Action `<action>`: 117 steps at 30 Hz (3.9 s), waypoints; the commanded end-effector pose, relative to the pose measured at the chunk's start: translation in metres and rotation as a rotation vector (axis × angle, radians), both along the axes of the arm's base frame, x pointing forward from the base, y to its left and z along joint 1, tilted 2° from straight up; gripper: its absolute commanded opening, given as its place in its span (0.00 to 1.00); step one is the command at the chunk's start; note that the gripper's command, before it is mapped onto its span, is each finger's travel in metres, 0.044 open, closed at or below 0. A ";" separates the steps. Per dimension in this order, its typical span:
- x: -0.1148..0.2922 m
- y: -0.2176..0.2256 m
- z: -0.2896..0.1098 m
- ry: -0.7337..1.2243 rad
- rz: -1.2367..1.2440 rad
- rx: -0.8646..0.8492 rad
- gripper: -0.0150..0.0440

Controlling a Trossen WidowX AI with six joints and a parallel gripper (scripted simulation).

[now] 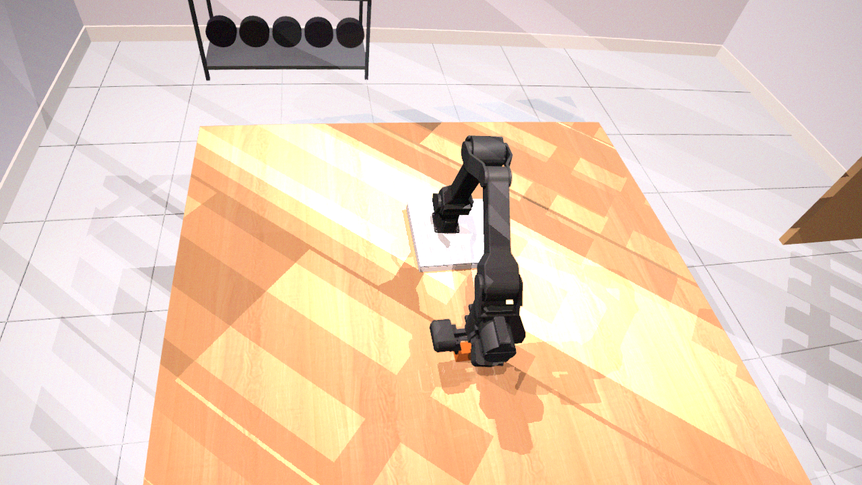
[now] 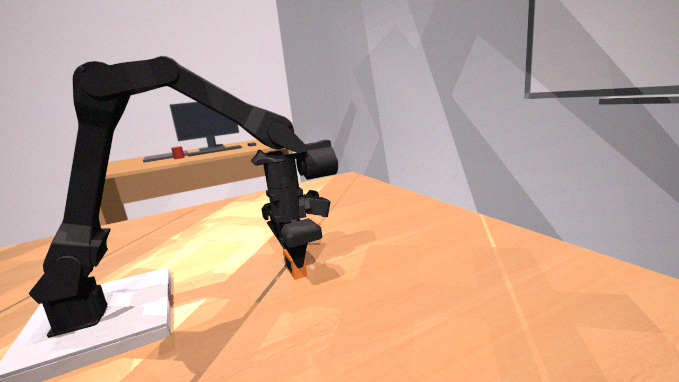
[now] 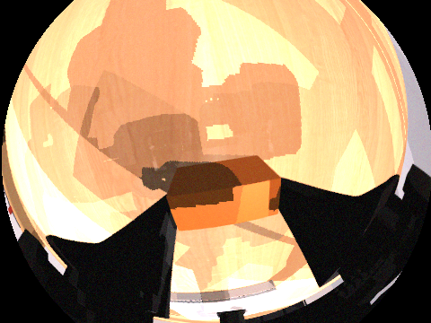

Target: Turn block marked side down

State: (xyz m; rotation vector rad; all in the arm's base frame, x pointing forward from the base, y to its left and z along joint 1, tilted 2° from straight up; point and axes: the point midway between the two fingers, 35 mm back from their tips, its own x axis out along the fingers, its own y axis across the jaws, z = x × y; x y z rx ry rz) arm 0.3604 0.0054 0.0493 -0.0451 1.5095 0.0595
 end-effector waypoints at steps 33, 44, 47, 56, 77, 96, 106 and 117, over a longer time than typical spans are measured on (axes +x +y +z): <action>0.002 -0.001 0.016 -0.306 -0.003 0.021 0.25; -0.002 -0.001 0.014 -0.471 -0.003 0.031 0.25; -0.004 -0.001 0.014 -0.516 -0.002 0.034 0.25; -0.007 -0.001 0.015 -0.583 -0.001 0.038 0.25; 0.016 -0.001 -0.024 -0.845 -0.007 0.056 0.25; 0.001 -0.001 -0.030 -1.096 -0.007 0.073 0.25; -0.009 -0.001 -0.024 -1.178 -0.005 0.079 0.25; -0.009 -0.001 -0.022 -1.188 -0.005 0.080 0.25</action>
